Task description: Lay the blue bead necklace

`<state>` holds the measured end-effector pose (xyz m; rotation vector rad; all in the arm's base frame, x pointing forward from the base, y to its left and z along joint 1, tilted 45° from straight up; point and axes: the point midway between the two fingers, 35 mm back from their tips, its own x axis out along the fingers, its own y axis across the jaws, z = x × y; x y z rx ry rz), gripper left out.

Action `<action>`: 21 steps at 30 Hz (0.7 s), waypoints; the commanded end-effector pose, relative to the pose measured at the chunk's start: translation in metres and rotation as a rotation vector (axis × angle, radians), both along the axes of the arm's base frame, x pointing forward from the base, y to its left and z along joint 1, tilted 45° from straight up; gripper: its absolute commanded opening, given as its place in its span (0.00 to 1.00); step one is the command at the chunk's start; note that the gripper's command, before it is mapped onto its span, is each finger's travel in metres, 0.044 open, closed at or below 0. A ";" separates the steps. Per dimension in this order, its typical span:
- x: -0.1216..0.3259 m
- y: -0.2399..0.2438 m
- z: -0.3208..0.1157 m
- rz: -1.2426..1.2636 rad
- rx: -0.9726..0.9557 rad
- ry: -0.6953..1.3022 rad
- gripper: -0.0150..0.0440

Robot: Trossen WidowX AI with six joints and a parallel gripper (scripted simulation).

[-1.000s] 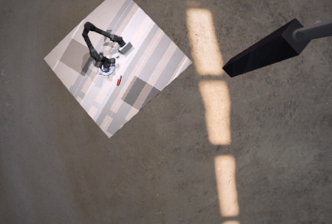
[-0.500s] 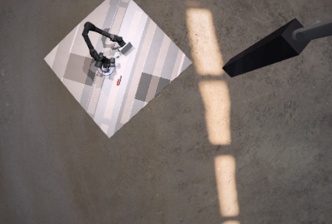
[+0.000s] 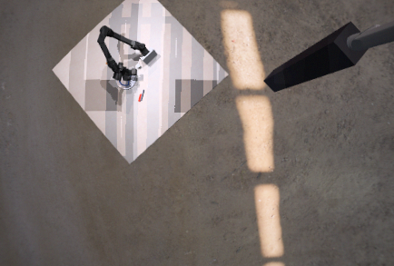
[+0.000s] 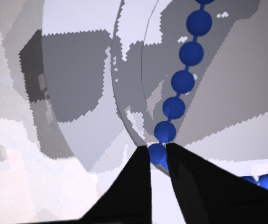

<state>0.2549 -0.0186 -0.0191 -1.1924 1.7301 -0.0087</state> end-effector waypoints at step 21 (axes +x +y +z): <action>0.000 0.004 0.004 0.006 -0.001 0.005 1.00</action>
